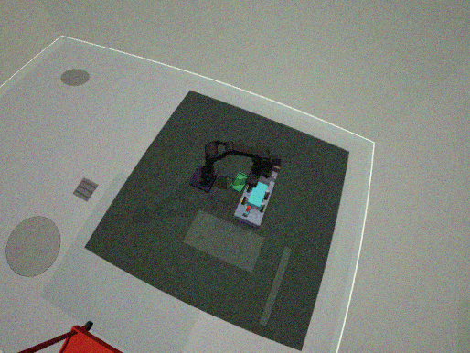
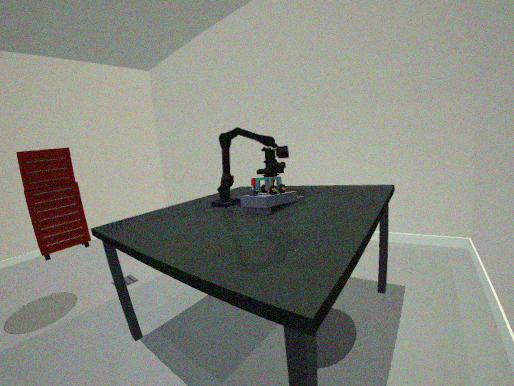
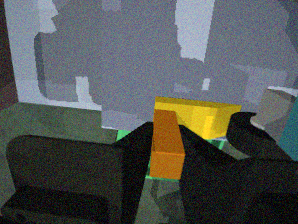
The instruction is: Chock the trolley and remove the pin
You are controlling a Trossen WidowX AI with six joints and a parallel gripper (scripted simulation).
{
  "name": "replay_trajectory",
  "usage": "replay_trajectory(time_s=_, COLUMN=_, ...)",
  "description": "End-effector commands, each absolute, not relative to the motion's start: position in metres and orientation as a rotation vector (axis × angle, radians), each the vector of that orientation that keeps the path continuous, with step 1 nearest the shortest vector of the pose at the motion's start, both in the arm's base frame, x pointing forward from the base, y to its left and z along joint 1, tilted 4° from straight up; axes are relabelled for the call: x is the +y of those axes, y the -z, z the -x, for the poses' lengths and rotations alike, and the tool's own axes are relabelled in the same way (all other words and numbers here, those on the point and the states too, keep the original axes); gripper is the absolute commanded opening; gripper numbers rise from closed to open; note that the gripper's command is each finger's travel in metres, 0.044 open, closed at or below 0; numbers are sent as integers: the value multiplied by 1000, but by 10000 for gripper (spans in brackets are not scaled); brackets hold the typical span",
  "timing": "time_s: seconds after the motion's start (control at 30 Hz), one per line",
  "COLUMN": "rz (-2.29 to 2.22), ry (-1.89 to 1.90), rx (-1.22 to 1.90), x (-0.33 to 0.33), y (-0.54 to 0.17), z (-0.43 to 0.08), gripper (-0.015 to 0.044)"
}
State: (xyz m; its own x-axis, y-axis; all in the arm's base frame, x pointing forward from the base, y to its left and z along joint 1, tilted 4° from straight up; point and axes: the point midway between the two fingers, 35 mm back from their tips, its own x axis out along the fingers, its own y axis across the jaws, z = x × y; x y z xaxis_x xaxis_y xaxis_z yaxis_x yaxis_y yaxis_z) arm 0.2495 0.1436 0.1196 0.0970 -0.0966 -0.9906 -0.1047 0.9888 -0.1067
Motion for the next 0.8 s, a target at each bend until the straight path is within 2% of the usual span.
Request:
replay_trajectory(time_s=0.0, rz=165, ry=-5, rx=1476, x=144, y=-119, z=-249, gripper=0)
replay_trajectory(time_s=0.23, rz=165, ry=-5, rx=1476, x=144, y=-119, z=-249, gripper=184)
replay_trajectory(time_s=0.77, rz=168, ry=1, rx=1471, x=148, y=-159, z=-243, gripper=190)
